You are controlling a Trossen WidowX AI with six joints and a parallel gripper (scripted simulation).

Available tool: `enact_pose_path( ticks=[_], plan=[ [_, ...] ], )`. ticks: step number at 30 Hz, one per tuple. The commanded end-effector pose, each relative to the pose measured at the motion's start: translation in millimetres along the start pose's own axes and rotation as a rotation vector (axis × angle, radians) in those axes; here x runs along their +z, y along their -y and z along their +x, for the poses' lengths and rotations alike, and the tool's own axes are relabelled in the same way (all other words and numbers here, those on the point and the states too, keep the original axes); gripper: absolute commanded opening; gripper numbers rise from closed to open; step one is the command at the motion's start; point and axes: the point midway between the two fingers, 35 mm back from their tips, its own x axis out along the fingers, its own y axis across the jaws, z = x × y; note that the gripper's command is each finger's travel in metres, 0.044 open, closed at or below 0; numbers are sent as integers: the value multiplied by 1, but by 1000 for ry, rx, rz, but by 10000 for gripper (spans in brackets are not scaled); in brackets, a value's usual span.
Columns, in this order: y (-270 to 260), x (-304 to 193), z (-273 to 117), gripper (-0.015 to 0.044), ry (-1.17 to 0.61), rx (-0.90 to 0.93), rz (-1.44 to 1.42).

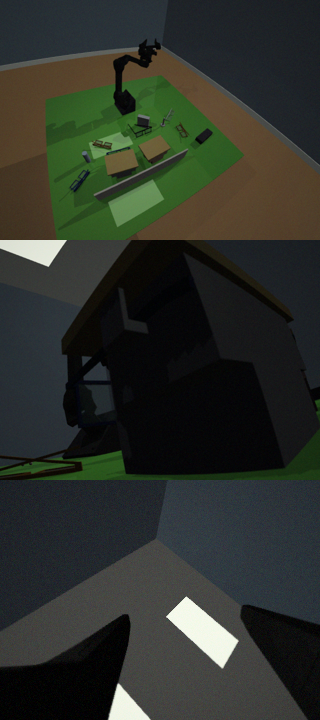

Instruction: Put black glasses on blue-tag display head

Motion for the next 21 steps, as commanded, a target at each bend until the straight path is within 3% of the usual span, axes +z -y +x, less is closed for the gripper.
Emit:
enact_pose_path(
  ticks=[1,8,13,18,21],
  plan=[
    [0,0,0,426,0,0,0],
    [0,0,0,440,0,0,0],
    [-40,0,-11,309,67,121,67],
    [-117,2,-53,177,195,387,215],
    [-135,-2,-69,99,216,455,289]
  ],
)
